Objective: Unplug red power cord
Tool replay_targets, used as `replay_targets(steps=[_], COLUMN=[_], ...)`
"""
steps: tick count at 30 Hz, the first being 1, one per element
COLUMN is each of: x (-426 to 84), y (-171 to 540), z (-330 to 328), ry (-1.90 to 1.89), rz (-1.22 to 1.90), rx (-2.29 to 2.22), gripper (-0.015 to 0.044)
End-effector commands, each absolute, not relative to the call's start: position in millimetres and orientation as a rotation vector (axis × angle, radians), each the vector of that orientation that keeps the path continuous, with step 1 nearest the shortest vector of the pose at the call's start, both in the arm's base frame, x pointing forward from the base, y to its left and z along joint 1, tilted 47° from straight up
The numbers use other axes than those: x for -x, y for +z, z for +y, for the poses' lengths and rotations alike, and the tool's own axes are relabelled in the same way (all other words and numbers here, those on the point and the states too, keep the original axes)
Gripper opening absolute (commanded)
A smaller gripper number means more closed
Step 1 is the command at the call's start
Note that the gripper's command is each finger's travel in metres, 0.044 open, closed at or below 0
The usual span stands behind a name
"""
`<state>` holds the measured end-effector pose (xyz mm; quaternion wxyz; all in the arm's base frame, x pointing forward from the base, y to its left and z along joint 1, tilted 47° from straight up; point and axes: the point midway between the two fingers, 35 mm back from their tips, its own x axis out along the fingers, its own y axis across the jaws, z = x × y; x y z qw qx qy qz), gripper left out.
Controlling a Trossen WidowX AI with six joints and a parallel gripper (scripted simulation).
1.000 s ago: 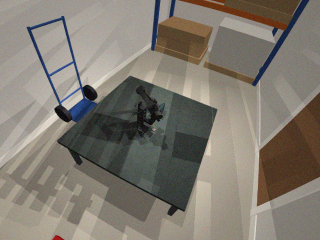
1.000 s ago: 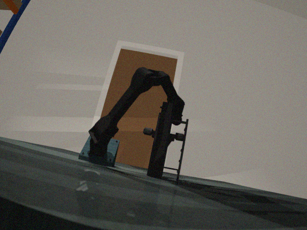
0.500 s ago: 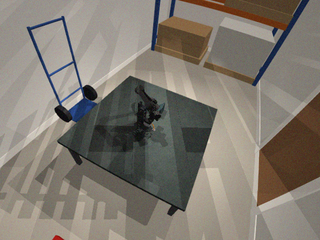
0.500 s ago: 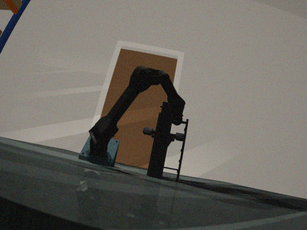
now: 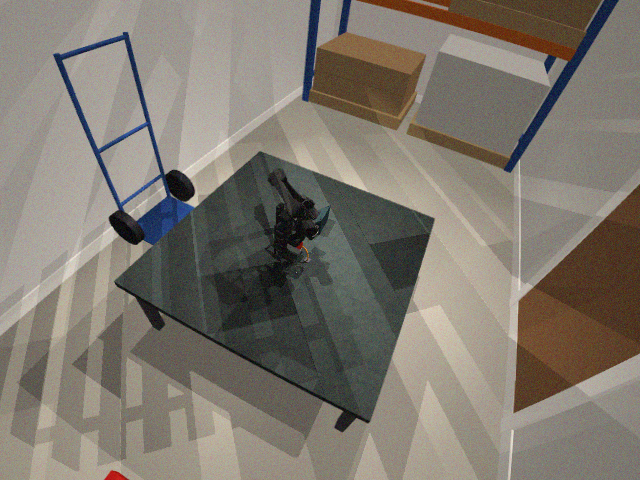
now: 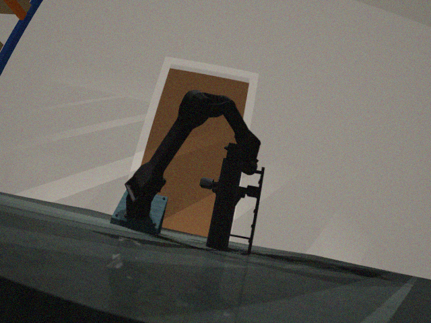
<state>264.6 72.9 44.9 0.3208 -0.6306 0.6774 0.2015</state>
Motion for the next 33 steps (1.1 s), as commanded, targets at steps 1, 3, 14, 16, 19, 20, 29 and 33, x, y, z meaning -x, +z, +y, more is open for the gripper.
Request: replay_targets(steps=[1,3,14,16,19,20,29,33], x=[-264,-264,-264,-264,-264,-264,-265,-267], y=[46,45,39,39,39,39,37,33], z=[70,69,65,65,65,65,67,72], ry=[0.528,0.528,0.529,0.529,0.529,0.529,0.53,0.53], rz=[1.778,1.778,1.779,1.779,1.779,1.779,1.779,1.778], rx=[1.662,1.662,1.657,1.657,1.657,1.657,1.657,1.657], gripper=[0.016,0.016,0.0107,0.0055,0.0035,0.0028,0.0,0.0])
